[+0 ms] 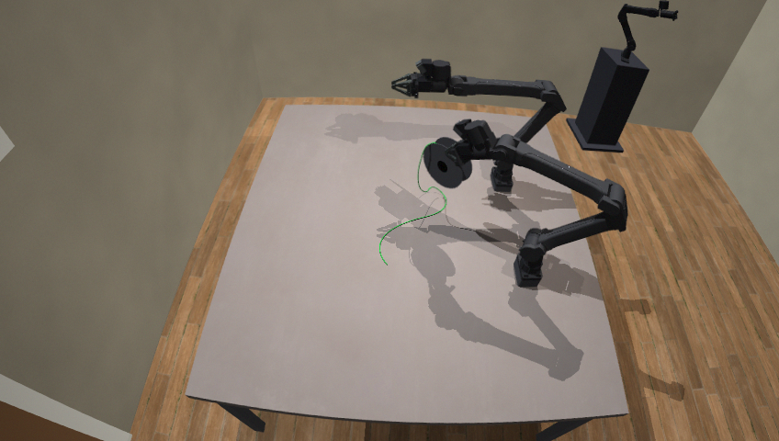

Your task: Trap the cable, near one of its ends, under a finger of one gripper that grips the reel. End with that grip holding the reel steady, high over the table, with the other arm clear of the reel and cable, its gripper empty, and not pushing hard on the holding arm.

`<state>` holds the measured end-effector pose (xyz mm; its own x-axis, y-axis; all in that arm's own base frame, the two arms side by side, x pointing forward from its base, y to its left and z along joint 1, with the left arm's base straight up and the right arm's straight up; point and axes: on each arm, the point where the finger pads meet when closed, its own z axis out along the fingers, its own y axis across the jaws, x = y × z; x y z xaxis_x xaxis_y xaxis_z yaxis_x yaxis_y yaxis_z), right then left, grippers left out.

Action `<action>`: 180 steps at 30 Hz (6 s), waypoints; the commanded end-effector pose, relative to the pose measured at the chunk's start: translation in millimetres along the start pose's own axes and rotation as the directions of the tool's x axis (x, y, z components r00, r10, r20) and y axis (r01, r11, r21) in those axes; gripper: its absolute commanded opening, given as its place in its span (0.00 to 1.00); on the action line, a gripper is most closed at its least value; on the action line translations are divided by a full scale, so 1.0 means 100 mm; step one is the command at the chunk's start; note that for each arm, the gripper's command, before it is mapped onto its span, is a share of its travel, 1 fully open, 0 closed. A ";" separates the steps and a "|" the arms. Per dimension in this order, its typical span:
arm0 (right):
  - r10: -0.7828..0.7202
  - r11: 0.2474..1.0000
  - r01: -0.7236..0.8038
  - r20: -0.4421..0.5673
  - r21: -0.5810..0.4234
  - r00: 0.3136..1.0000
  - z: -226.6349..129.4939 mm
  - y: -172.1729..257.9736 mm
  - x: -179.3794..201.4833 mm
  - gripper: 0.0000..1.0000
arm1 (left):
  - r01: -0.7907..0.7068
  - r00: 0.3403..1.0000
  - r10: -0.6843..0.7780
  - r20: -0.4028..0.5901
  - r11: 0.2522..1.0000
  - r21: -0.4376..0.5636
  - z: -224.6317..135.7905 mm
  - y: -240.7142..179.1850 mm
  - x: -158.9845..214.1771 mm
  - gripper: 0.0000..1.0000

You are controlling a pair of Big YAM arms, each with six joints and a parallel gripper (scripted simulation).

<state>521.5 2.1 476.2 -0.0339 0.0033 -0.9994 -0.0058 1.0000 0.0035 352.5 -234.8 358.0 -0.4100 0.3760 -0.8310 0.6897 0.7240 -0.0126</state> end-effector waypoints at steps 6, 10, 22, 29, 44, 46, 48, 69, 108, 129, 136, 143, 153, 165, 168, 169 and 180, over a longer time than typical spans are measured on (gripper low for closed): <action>-0.010 1.000 0.009 0.059 0.020 0.998 -0.06 -0.09 -0.25 0.30 | -0.007 0.996 0.008 0.092 1.000 -0.010 -0.20 -0.02 -0.57 0.00; -0.010 1.000 0.009 0.059 0.020 0.998 -0.06 -0.09 -0.25 0.30 | -0.008 0.996 0.009 0.085 1.000 -0.005 -0.19 -0.05 -0.59 0.00; -0.010 1.000 0.009 0.059 0.020 0.998 -0.06 -0.09 -0.25 0.30 | -0.008 0.996 0.009 0.086 1.000 -0.005 -0.20 -0.06 -0.64 0.00; -0.010 1.000 0.009 0.059 0.020 0.998 -0.06 -0.09 -0.25 0.30 | -0.006 0.996 0.007 0.089 1.000 -0.009 -0.21 -0.04 -0.65 0.00; -0.010 1.000 0.009 0.059 0.020 0.998 -0.06 -0.09 -0.25 0.30 | -0.007 0.996 0.008 0.090 1.000 -0.009 -0.22 -0.04 -0.66 0.00; -0.010 1.000 0.009 0.059 0.020 0.998 -0.06 -0.09 -0.25 0.30 | -0.007 0.996 0.008 0.090 1.000 -0.009 -0.22 -0.04 -0.66 0.00; -0.010 1.000 0.009 0.059 0.020 0.998 -0.06 -0.09 -0.25 0.30 | -0.007 0.996 0.008 0.090 1.000 -0.009 -0.22 -0.04 -0.66 0.00; -0.010 1.000 0.009 0.059 0.020 0.998 -0.06 -0.09 -0.25 0.30 | -0.005 0.997 0.005 0.078 1.000 -0.007 -0.29 -0.05 -0.75 0.00; -0.010 1.000 0.009 0.059 0.020 0.998 -0.06 -0.09 -0.25 0.30 | -0.007 0.996 0.008 0.091 1.000 -0.009 -0.40 -0.05 -0.90 0.00; -0.010 1.000 0.009 0.059 0.020 0.998 -0.06 -0.09 -0.25 0.30 | -0.007 0.996 0.008 0.091 1.000 -0.009 -0.40 -0.05 -0.90 0.00; -0.010 1.000 0.009 0.059 0.020 0.998 -0.06 -0.09 -0.25 0.30 | -0.007 0.996 0.008 0.091 1.000 -0.009 -0.40 -0.05 -0.90 0.00; -0.010 1.000 0.009 0.059 0.020 0.998 -0.06 -0.09 -0.25 0.30 | -0.007 0.996 0.008 0.091 1.000 -0.009 -0.40 -0.05 -0.90 0.00; -0.010 1.000 0.009 0.059 0.020 0.998 -0.06 -0.09 -0.25 0.30 | -0.007 0.996 0.008 0.091 1.000 -0.009 -0.40 -0.05 -0.90 0.00; -0.010 1.000 0.009 0.059 0.020 0.998 -0.06 -0.09 -0.25 0.30 | -0.007 0.996 0.008 0.091 1.000 -0.009 -0.40 -0.05 -0.90 0.00; -0.010 1.000 0.009 0.059 0.020 0.998 -0.06 -0.09 -0.25 0.30 | -0.007 0.996 0.008 0.091 1.000 -0.009 -0.40 -0.05 -0.90 0.00; -0.010 1.000 0.009 0.059 0.020 0.998 -0.06 -0.09 -0.25 0.30 | -0.007 0.996 0.008 0.091 1.000 -0.009 -0.40 -0.05 -0.90 0.00; -0.010 1.000 0.009 0.059 0.020 0.998 -0.06 -0.09 -0.25 0.30 | -0.007 0.996 0.008 0.091 1.000 -0.009 -0.40 -0.05 -0.90 0.00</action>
<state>521.5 2.1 476.2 -0.0339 0.0033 -0.9994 -0.0058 1.0000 0.0035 357.6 -243.2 405.7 -0.4056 0.3707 -0.8355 0.6874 0.7262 -0.0116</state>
